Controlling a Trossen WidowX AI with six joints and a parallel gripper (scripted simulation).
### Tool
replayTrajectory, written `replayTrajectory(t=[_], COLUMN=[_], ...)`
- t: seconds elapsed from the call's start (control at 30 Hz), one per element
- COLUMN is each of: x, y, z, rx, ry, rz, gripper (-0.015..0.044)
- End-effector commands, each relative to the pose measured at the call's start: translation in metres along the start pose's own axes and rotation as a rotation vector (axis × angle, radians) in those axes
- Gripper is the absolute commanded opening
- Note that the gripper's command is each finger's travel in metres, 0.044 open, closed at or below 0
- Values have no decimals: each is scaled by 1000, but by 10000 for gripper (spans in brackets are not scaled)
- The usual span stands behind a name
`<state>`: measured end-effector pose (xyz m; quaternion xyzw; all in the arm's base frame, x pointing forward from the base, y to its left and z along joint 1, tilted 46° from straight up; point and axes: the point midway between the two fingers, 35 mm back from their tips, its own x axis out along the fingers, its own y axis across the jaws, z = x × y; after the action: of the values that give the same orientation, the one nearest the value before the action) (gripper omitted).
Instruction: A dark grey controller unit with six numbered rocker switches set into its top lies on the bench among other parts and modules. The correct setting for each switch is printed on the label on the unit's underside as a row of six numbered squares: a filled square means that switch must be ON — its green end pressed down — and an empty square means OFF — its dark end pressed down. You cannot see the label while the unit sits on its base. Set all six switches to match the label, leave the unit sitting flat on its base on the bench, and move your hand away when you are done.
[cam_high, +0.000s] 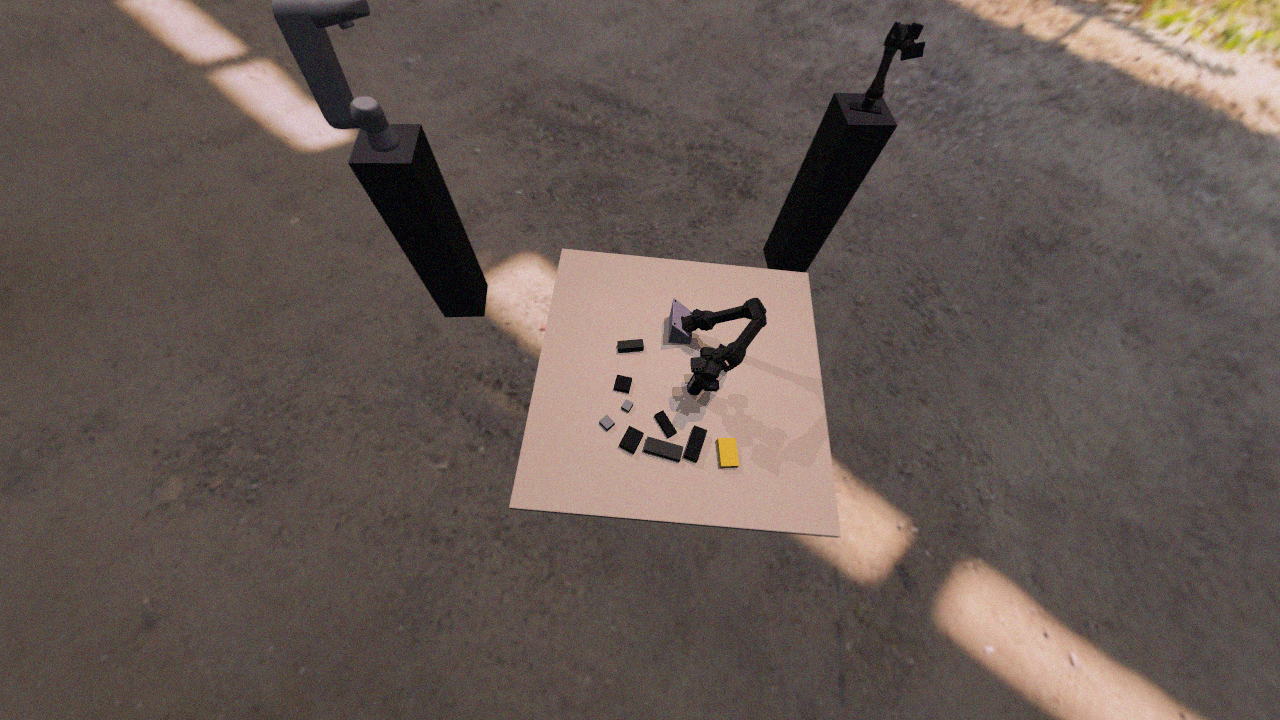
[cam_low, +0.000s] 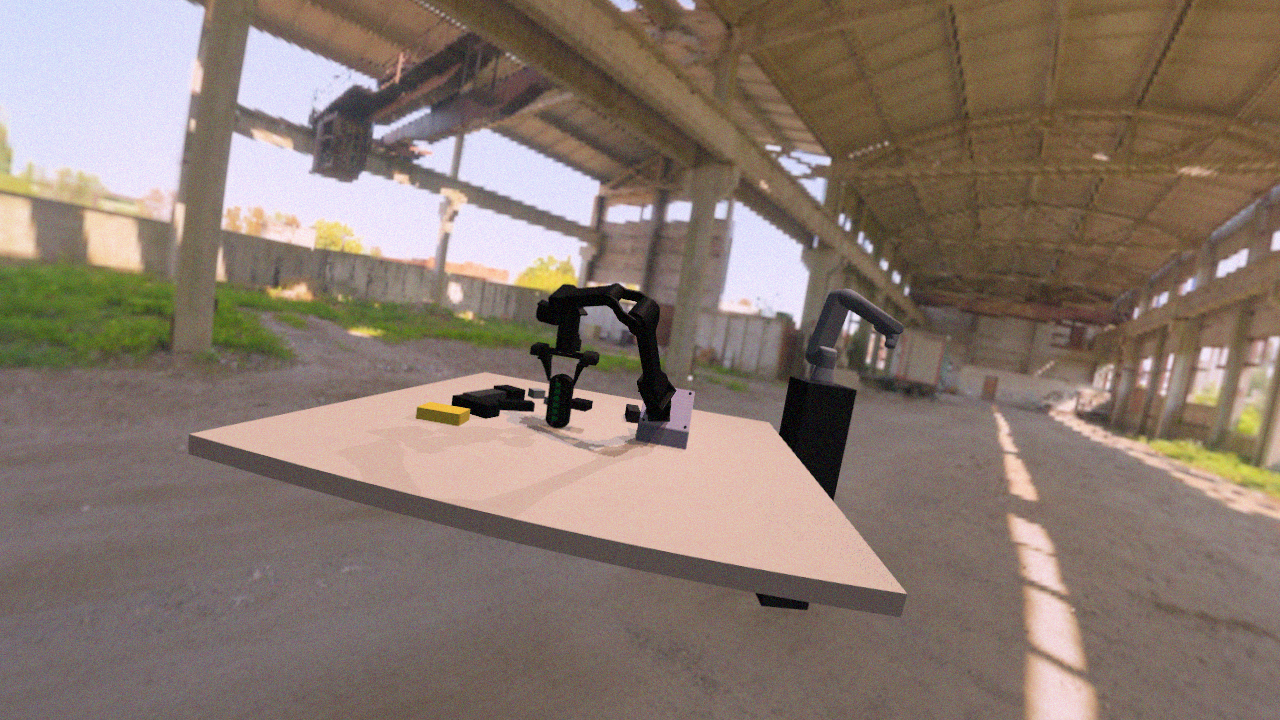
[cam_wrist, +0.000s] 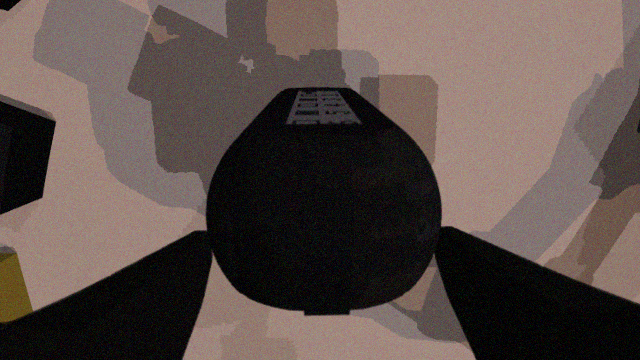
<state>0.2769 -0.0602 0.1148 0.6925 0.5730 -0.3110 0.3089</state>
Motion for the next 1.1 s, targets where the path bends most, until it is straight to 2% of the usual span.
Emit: replayTrajectory(t=[0.0, 1.07], x=[3, 6], y=[1, 0], z=[-9, -32], rx=[-7, -6], ry=[25, 101], rz=[-6, -6], gripper=[338, 338])
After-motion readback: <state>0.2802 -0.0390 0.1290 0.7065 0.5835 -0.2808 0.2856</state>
